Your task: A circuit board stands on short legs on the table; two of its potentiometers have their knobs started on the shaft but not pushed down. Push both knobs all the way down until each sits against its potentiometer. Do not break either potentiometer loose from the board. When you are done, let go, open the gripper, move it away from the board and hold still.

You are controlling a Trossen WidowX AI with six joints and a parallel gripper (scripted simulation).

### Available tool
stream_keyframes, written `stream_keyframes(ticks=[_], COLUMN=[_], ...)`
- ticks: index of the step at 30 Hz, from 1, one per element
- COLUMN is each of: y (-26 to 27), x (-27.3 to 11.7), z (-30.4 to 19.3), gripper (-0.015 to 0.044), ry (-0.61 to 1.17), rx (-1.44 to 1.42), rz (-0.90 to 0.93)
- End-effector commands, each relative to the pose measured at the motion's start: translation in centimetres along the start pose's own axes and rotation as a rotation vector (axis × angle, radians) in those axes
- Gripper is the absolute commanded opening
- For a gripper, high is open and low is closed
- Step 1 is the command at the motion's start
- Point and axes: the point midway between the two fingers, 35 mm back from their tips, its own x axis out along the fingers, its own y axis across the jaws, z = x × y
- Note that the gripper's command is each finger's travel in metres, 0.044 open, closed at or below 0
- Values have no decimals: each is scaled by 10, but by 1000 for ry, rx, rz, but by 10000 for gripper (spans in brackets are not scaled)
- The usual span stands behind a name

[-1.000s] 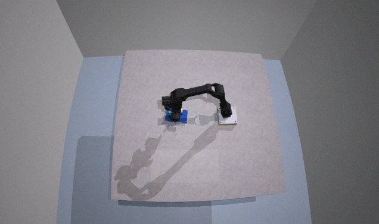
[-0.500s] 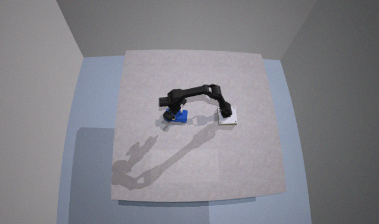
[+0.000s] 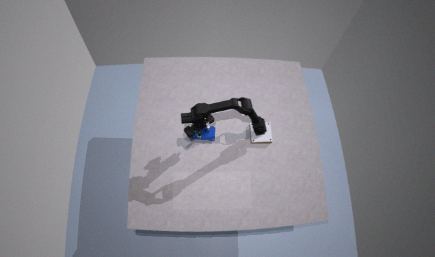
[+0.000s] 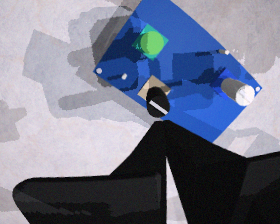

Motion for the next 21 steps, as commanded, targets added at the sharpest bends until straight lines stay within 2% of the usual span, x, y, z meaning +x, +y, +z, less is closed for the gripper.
stream_keyframes(ticks=[1, 21], y=[-1, -1], x=[11, 32], z=[-2, -2], gripper=[0, 0], ry=[8, 8], rx=[9, 9], rz=[-6, -6])
